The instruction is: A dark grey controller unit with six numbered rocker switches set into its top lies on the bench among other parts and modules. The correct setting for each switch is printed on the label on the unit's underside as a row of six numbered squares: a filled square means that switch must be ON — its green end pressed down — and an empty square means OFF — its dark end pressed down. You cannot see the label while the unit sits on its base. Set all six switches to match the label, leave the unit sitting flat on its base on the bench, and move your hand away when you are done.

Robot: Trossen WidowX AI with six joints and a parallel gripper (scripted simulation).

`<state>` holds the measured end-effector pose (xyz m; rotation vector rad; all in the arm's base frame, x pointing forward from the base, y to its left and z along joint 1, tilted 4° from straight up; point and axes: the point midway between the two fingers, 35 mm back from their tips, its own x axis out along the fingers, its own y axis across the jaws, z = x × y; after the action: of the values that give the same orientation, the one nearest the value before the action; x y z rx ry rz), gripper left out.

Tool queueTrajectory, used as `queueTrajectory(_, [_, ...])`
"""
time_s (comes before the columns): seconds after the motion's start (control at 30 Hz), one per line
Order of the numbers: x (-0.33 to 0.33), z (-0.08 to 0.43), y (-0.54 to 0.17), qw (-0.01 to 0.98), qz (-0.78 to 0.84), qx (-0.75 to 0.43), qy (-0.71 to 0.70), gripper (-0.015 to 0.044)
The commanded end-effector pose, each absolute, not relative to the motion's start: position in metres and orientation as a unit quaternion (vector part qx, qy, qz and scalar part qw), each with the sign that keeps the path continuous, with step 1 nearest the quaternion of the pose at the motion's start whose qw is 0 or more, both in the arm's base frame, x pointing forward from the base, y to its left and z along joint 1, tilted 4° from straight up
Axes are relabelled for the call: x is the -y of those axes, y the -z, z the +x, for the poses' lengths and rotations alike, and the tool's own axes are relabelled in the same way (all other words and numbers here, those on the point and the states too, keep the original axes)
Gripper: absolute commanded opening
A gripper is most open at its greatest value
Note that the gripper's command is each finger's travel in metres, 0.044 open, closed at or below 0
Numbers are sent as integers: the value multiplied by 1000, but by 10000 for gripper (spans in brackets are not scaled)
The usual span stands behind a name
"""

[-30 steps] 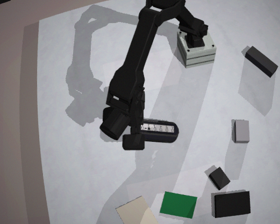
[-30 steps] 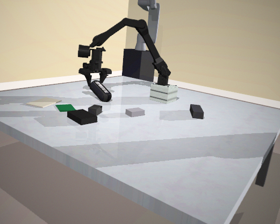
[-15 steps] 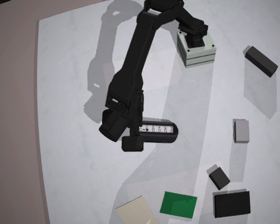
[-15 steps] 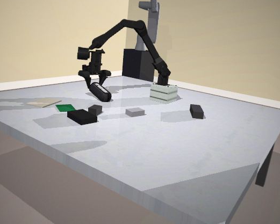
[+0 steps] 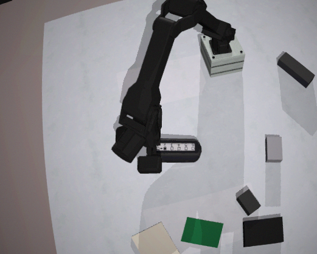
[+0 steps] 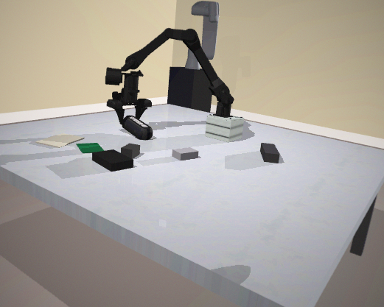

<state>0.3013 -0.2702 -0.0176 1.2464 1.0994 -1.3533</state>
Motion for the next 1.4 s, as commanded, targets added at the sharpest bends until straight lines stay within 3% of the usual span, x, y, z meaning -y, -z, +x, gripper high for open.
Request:
queueTrajectory(0.0, [268,300,24,475,511,-457,551,338])
queueTrajectory(1.0, [274,300,37,477,510,-453,553,338])
queueTrajectory(1.13, [274,300,38,477,510,-453,554,440])
queueTrajectory(1.37, [274,300,38,477,510,-453,554,440])
